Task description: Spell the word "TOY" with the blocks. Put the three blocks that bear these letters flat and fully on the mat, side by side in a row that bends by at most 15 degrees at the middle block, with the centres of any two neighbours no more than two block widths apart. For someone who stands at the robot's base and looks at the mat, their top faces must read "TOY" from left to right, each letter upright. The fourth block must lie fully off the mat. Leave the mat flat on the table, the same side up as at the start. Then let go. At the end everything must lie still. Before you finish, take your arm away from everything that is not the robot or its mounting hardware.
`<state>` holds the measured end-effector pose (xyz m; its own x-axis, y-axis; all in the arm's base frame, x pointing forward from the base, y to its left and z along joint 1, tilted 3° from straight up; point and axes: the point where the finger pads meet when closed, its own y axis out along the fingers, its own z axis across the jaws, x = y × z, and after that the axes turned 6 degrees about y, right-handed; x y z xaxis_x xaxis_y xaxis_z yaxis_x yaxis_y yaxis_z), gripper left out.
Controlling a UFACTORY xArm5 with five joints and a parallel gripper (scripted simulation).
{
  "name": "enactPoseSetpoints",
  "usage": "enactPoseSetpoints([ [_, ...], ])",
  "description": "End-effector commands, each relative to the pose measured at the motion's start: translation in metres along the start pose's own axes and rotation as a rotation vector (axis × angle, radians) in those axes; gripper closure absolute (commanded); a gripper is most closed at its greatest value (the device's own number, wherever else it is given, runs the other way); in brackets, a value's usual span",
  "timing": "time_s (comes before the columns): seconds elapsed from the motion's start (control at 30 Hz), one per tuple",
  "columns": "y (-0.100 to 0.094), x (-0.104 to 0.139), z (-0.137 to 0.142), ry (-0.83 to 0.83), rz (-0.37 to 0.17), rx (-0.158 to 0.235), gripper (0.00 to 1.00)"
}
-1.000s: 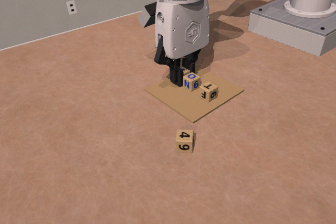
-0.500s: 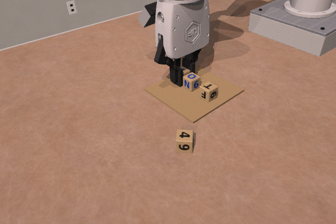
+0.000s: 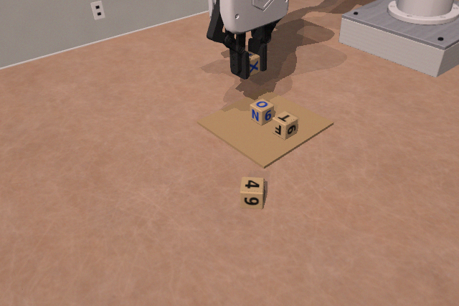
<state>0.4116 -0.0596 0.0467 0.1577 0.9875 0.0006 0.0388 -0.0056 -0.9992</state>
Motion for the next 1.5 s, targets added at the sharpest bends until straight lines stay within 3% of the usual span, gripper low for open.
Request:
enactPoseSetpoints([
  [0.0,-0.025,0.000,-0.001,0.000,0.000,-0.004,0.79],
  [0.17,-0.036,-0.001,-0.001,0.000,0.000,-0.004,0.79],
  [1.2,-0.036,-0.003,-0.003,0.004,0.000,-0.004,0.79],
  [1.47,-0.029,-0.002,-0.003,0.004,0.000,-0.003,0.79],
])
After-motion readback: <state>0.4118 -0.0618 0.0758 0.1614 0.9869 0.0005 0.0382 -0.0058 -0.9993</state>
